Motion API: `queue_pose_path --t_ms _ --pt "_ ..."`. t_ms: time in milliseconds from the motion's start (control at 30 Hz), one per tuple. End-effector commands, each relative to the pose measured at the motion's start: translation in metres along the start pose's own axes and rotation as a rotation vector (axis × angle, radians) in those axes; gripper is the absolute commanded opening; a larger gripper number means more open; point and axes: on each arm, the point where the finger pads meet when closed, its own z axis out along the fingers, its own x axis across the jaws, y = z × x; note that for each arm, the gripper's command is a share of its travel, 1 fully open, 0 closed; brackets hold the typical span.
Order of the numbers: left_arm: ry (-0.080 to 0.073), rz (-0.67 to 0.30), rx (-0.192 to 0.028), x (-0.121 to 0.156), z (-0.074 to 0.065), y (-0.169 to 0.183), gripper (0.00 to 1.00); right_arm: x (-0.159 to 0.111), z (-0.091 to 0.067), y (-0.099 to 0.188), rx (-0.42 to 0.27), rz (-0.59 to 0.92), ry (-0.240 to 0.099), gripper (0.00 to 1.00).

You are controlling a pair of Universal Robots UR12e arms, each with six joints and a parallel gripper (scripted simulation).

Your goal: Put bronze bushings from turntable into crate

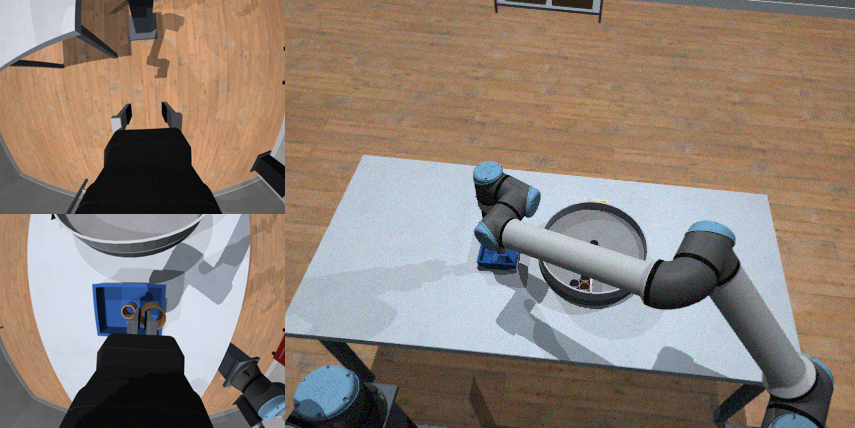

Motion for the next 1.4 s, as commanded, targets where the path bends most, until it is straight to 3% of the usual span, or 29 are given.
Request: queue_pose_path --t_ms 0,1367 --pt "0.001 -0.003 0.005 0.002 0.003 -0.002 1.00 0.000 -0.003 0.012 -0.001 -0.002 0.000 0.00" --pt "0.001 -0.003 0.005 0.002 0.003 -0.002 1.00 -0.004 -0.004 0.022 -0.001 -0.001 0.000 0.00"
